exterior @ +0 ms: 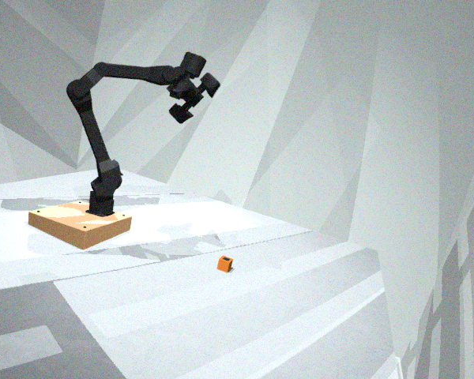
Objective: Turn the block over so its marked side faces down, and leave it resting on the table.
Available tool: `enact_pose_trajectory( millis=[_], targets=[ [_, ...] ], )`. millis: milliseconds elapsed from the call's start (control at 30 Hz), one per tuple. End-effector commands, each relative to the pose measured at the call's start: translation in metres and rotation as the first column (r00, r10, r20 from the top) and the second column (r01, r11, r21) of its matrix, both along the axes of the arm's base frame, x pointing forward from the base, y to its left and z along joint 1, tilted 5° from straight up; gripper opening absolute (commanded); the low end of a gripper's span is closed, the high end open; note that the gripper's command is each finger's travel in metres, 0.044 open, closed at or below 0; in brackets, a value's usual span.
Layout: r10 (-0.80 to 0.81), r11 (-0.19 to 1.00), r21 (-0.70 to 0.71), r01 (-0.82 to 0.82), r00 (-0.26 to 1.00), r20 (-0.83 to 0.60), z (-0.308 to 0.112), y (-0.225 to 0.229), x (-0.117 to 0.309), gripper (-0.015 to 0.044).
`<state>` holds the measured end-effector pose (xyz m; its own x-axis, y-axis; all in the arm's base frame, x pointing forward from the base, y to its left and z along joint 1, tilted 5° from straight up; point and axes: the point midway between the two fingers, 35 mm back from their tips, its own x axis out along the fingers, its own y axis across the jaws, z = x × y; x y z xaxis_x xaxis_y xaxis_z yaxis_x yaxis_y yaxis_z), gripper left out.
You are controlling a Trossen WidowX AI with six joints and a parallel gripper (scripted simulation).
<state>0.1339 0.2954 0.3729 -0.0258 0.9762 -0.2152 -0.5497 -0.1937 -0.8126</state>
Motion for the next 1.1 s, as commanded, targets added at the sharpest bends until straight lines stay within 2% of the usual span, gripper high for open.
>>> enact_pose_trajectory(
  millis=[0,133,267,467,600,667,867,1067],
  targets=[
    [-0.238,0.966,-0.152,0.209,0.949,-0.208,-0.032,-0.001,0.061,0.044],
    [-0.482,0.869,-0.307,0.387,0.8,-0.356,-0.066,-0.017,0.121,0.044],
    [-0.639,0.766,-0.43,0.477,0.632,-0.438,-0.093,-0.035,0.159,0.044],
    [-0.781,0.625,-0.566,0.538,0.42,-0.463,-0.132,-0.064,0.197,0.044],
    [-0.866,0.485,-0.681,0.549,0.197,-0.459,-0.164,-0.093,0.224,0.044],
    [-0.896,0.393,-0.749,0.534,0.042,-0.441,-0.184,-0.113,0.238,0.044],
    [-0.848,0.113,-0.916,0.385,-0.444,-0.291,-0.239,-0.178,0.266,0.044],
    [-0.574,-0.135,-0.987,0.093,-0.819,0.002,-0.296,-0.259,0.274,0.044]
  ],
)
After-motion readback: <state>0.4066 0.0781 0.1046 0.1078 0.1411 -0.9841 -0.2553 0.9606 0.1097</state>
